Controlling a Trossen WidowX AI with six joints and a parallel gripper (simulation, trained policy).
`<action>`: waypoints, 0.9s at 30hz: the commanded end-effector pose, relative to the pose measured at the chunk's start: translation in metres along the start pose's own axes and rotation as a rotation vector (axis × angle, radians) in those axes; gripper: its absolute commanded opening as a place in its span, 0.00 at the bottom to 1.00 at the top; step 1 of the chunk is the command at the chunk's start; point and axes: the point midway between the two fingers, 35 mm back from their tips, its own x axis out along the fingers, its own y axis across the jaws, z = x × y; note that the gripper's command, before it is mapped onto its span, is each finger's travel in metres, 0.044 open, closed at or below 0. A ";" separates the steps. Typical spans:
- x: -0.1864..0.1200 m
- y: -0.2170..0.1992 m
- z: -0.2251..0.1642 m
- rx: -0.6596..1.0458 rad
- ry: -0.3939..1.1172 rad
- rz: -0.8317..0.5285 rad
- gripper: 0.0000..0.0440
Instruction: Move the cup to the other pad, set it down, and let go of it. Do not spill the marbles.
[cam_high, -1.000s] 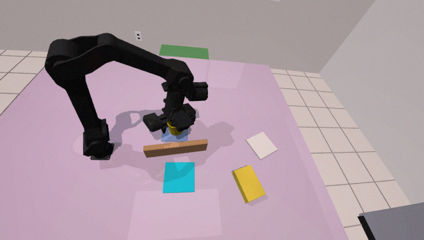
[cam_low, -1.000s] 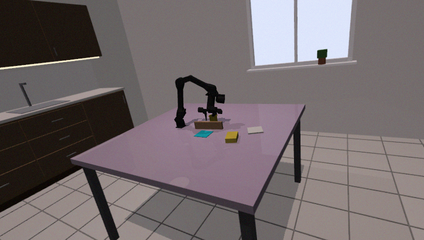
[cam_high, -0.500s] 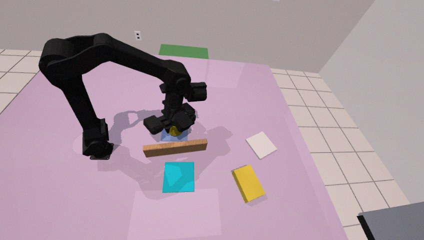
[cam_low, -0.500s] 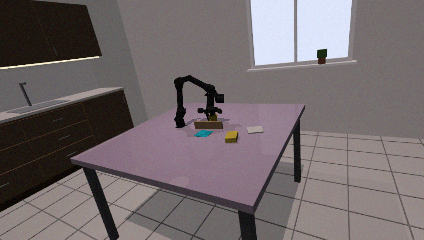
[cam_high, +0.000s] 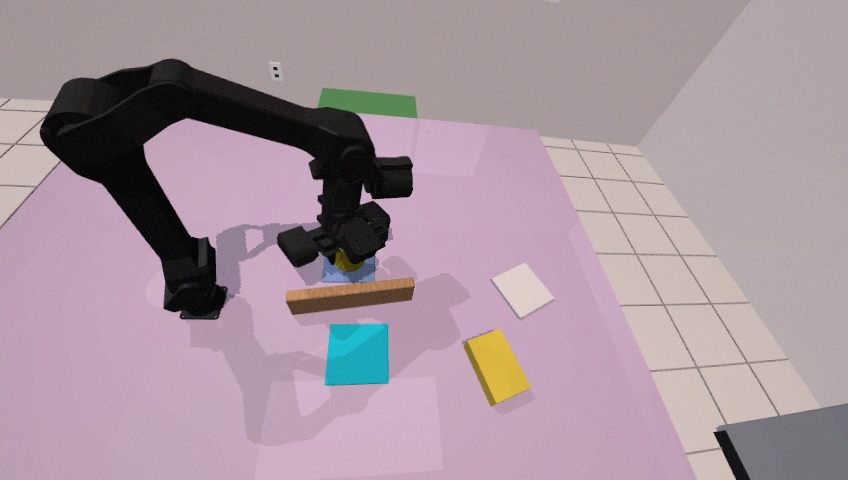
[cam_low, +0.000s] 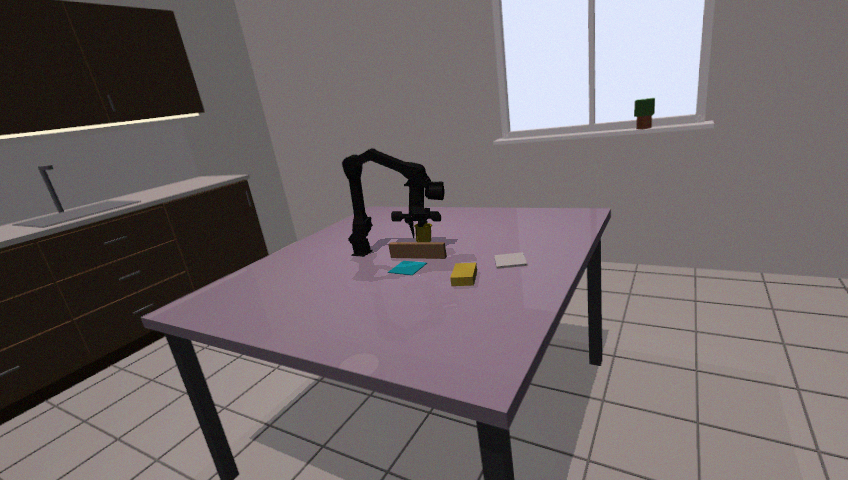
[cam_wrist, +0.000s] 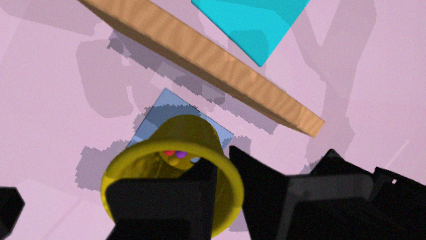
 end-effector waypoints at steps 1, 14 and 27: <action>-0.017 -0.001 0.005 0.045 -0.001 0.047 0.03; -0.054 -0.008 0.029 0.171 -0.022 0.142 0.01; -0.072 -0.016 0.071 0.293 -0.079 0.233 0.00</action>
